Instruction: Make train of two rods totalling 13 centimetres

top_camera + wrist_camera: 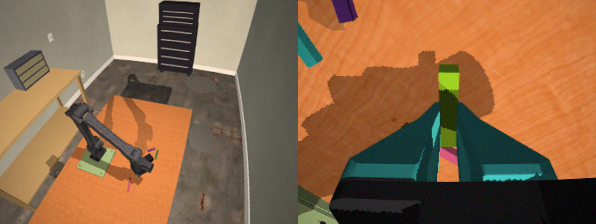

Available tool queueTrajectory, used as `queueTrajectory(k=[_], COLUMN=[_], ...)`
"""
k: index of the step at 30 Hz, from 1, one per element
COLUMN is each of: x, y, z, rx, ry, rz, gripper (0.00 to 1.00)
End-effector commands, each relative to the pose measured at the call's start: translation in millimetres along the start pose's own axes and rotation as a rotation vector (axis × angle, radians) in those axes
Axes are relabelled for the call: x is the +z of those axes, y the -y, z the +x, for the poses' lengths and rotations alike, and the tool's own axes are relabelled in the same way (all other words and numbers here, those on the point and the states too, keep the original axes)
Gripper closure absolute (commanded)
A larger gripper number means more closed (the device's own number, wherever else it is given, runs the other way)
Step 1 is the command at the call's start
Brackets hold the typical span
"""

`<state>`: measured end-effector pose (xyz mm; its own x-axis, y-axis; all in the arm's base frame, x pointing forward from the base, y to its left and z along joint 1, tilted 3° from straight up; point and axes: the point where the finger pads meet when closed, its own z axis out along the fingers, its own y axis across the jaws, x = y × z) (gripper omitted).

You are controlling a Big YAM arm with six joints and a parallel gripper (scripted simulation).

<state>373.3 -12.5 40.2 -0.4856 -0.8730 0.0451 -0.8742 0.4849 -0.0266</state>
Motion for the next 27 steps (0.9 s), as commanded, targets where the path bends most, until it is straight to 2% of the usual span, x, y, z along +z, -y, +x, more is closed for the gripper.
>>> queueTrajectory(k=[1,5,7,8,10,13,15,27], x=[14.6,30.1,30.1,20.4,36.7,42.9,40.4,37.4], y=[6.7,5.9,5.9,25.2,9.0,5.7,11.8,10.6], z=[0.9,0.0,0.0,-9.3,-0.2,0.0,-3.4,-2.5], rx=[0.001,-0.002,-0.002,0.004,0.002,-0.001,-0.001,0.000], ry=[0.004,0.004,0.004,0.024,0.006,0.004,0.010,0.010], rz=[0.008,0.008,0.008,0.046,0.013,0.007,0.020,0.020], gripper=[0.96,0.96,0.96,0.96,0.96,0.96,0.96,0.96])
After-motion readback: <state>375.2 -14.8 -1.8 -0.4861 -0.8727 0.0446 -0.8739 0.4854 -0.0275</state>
